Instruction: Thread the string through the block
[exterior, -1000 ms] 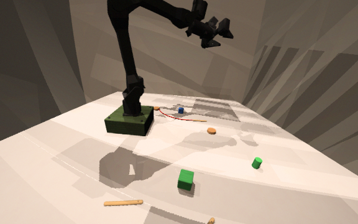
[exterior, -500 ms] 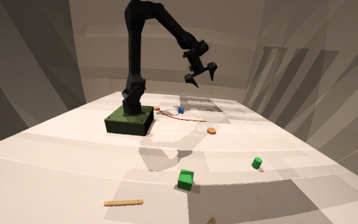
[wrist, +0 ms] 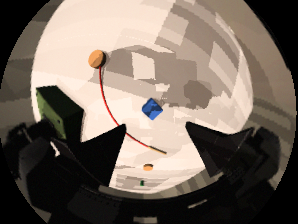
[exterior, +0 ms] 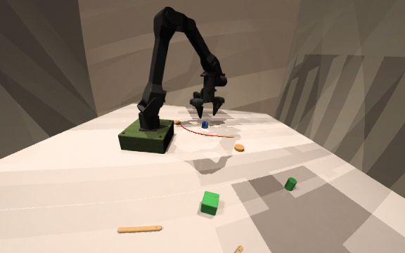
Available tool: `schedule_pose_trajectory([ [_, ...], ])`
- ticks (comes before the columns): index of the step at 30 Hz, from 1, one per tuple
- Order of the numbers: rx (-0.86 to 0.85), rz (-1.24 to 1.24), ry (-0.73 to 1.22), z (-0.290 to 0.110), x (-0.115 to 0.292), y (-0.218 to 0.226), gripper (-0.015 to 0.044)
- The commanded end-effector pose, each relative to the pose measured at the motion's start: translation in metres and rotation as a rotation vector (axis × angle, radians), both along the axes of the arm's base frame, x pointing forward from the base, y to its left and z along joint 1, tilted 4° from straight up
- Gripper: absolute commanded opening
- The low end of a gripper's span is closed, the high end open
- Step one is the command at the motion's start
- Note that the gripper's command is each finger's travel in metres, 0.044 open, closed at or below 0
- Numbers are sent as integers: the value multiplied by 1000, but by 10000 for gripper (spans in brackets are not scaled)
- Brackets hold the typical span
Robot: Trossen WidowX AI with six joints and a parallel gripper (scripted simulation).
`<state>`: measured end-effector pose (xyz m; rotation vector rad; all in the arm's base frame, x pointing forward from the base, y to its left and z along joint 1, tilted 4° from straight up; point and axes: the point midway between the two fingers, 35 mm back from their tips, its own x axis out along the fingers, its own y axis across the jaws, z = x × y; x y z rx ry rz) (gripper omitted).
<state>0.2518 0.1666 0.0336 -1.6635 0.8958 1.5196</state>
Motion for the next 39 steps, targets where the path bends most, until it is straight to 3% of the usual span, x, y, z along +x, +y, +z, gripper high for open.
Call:
schedule_pose_trajectory([
  [1,-20,45,43,-5,-9,-3,440],
  [19,-17,40,34,-4,-7,-2,440],
  [27,-17,40,34,-4,-7,-2,236],
  [39,-17,40,34,-4,-7,-2,236],
])
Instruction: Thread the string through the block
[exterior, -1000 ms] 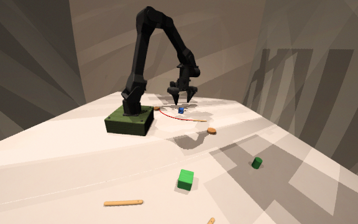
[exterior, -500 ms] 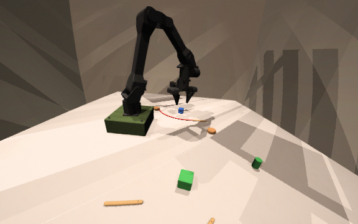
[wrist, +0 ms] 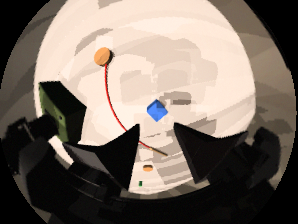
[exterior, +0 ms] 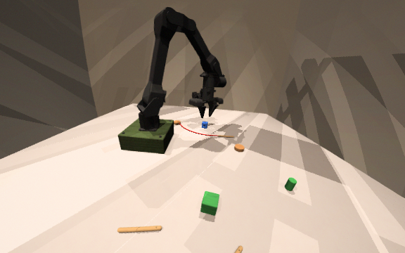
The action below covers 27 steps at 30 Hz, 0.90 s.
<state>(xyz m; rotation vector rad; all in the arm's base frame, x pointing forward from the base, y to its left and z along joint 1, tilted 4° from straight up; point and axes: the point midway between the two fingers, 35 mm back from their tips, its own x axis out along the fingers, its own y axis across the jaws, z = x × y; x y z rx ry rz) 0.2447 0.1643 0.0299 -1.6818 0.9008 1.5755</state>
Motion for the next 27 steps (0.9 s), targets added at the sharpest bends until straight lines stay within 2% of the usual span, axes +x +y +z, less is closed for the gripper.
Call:
schedule_pose_trajectory([
  [1,0,0,0,0,0,0,210],
  [9,0,0,0,0,0,0,0],
  [27,0,0,0,0,0,0,0],
])
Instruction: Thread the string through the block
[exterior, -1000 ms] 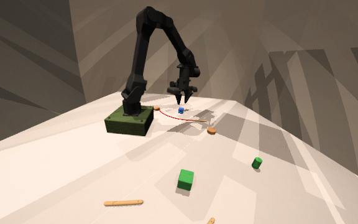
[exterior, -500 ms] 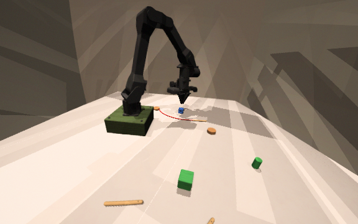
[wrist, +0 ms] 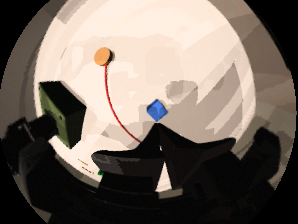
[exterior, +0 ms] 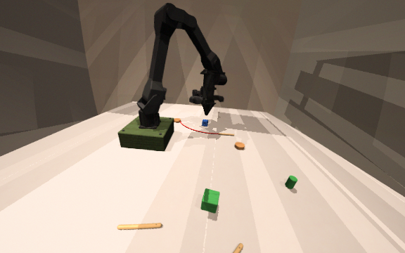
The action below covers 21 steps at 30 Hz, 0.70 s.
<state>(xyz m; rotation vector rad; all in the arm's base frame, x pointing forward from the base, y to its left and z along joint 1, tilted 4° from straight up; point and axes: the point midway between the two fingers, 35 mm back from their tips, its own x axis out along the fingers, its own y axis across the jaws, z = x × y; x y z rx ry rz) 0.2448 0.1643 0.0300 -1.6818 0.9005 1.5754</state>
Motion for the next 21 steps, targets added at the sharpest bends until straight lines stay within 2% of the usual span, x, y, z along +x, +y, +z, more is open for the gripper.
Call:
schedule_pose_trajectory([
  [1,0,0,0,0,0,0,0],
  [3,0,0,0,0,0,0,0],
  [12,0,0,0,0,0,0,236],
  [14,0,0,0,0,0,0,236],
  [21,0,0,0,0,0,0,52],
])
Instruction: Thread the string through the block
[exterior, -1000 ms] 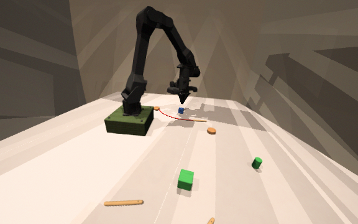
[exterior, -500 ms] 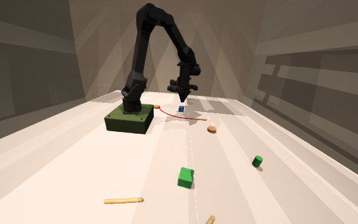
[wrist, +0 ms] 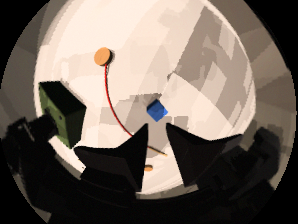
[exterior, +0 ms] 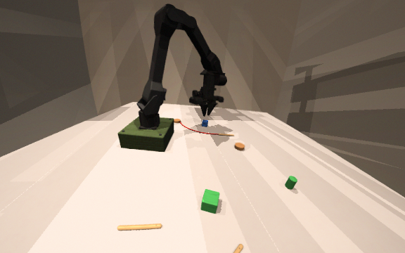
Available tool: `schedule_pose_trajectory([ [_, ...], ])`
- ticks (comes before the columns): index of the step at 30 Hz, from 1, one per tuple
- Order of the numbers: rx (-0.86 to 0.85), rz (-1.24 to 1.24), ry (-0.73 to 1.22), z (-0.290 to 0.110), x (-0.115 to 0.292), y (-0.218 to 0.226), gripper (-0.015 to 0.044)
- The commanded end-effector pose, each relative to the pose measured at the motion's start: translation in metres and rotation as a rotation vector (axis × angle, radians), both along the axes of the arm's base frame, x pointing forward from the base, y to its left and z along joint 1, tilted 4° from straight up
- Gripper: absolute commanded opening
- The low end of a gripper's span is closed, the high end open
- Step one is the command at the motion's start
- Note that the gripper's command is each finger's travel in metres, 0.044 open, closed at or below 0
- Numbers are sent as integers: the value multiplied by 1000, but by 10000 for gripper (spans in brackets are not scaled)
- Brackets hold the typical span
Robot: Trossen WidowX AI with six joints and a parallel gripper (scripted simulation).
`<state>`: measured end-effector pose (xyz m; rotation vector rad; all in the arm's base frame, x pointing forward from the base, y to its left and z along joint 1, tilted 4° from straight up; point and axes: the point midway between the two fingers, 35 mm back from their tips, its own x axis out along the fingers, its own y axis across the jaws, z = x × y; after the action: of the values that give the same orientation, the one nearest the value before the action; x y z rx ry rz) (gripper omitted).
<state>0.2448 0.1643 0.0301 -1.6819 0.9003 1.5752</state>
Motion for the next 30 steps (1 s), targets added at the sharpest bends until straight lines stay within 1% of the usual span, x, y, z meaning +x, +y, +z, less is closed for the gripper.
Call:
schedule_pose_trajectory([
  [1,0,0,0,0,0,0,26],
  [2,0,0,0,0,0,0,0],
  [18,0,0,0,0,0,0,0],
  [19,1,-20,-1,0,1,-1,26],
  [21,6,-176,-10,1,6,-7,79],
  [30,45,-1246,-69,4,40,-53,315],
])
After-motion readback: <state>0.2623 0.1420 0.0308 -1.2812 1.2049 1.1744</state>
